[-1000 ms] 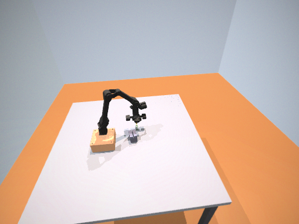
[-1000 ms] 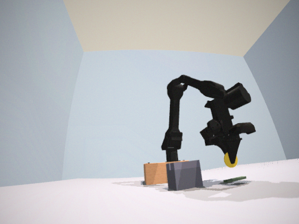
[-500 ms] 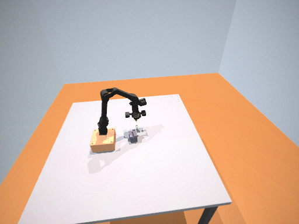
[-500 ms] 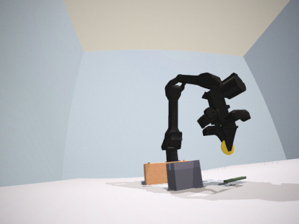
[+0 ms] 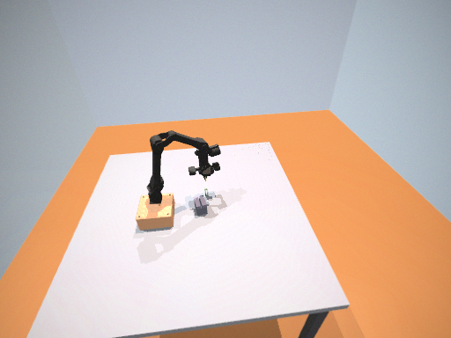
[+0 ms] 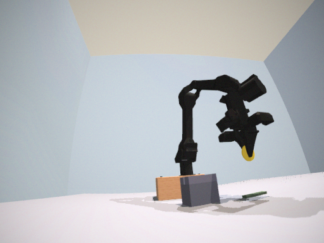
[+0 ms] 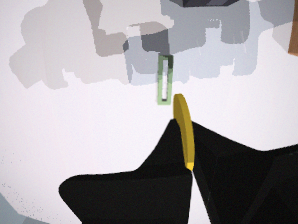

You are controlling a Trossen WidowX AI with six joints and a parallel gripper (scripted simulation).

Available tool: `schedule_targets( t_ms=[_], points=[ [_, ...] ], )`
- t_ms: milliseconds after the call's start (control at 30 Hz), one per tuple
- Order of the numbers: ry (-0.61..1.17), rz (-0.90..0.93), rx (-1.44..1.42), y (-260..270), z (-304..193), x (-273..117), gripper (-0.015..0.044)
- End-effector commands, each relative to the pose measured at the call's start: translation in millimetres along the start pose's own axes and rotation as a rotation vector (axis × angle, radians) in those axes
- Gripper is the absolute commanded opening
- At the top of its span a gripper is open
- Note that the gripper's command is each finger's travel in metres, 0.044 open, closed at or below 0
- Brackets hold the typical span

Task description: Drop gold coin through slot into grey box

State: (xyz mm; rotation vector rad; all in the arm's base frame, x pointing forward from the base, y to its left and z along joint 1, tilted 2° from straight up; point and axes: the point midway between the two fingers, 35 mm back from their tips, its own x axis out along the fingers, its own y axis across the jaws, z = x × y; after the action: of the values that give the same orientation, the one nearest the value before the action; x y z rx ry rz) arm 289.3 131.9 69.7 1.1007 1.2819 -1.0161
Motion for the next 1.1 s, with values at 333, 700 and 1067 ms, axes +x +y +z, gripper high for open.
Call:
schedule_targets(
  t_ms=[333,700,1067],
  points=[
    [-0.005,0.001,-0.02,-2.7,23.5,-1.5,0.0],
    [-0.008,0.0,-0.02,-10.4,51.3,-2.1,0.0],
    [-0.01,-0.001,-0.02,-21.0,78.1,-2.4,0.0]
  ],
)
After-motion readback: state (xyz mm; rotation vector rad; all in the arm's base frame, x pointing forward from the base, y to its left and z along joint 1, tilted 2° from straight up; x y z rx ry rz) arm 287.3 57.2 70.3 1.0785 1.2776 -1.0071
